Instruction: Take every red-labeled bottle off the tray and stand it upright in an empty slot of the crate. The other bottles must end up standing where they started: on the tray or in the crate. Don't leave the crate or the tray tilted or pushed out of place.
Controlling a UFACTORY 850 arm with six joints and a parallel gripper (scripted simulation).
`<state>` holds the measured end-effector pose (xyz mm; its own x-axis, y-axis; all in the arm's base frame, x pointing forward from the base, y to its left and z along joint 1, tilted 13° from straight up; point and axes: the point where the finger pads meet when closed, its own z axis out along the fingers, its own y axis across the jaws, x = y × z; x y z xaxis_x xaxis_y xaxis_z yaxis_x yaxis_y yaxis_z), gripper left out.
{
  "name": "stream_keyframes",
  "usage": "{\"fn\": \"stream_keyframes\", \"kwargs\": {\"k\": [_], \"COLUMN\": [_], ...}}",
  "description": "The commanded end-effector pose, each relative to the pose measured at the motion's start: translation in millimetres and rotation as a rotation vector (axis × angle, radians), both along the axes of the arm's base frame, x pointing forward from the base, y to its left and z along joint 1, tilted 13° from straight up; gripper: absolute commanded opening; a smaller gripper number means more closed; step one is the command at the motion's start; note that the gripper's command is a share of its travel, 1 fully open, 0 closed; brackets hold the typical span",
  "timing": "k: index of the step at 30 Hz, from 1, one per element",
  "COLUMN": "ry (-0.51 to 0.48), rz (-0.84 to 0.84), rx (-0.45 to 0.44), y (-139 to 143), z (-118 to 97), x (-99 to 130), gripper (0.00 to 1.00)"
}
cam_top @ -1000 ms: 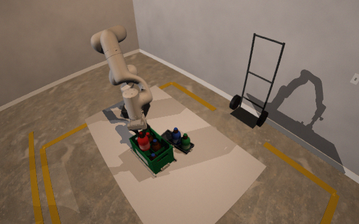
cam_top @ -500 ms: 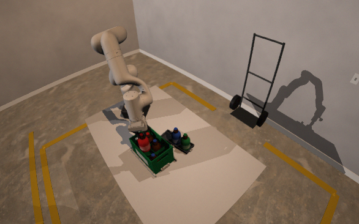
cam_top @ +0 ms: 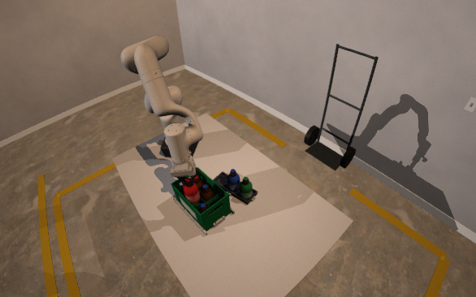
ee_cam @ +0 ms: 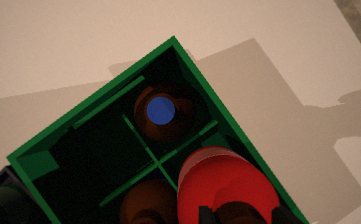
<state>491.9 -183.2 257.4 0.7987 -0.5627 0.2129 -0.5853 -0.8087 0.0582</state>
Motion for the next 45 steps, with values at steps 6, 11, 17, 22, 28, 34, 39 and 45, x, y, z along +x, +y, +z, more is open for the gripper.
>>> {"fn": "stream_keyframes", "kwargs": {"k": [6,11,17,22,28,34,39,45], "ry": [-0.002,-0.002,-0.002,-0.002,-0.002,-0.002,-0.002,-0.002], "rz": [0.0,0.0,0.0,0.0,0.0,0.0,0.0,0.0], "rx": [-0.001,-0.001,-0.001,-0.001,-0.001,-0.001,-0.001,-0.001], "y": [-2,-3,-4,-5,-6,-8,-8,-9], "z": [-7,-13,-21,-25,-32,-40,-43,-50], "x": [2,3,4,4,6,7,7,8], "gripper": [0.0,0.0,0.0,0.0,0.0,0.0,0.0,0.0]}}
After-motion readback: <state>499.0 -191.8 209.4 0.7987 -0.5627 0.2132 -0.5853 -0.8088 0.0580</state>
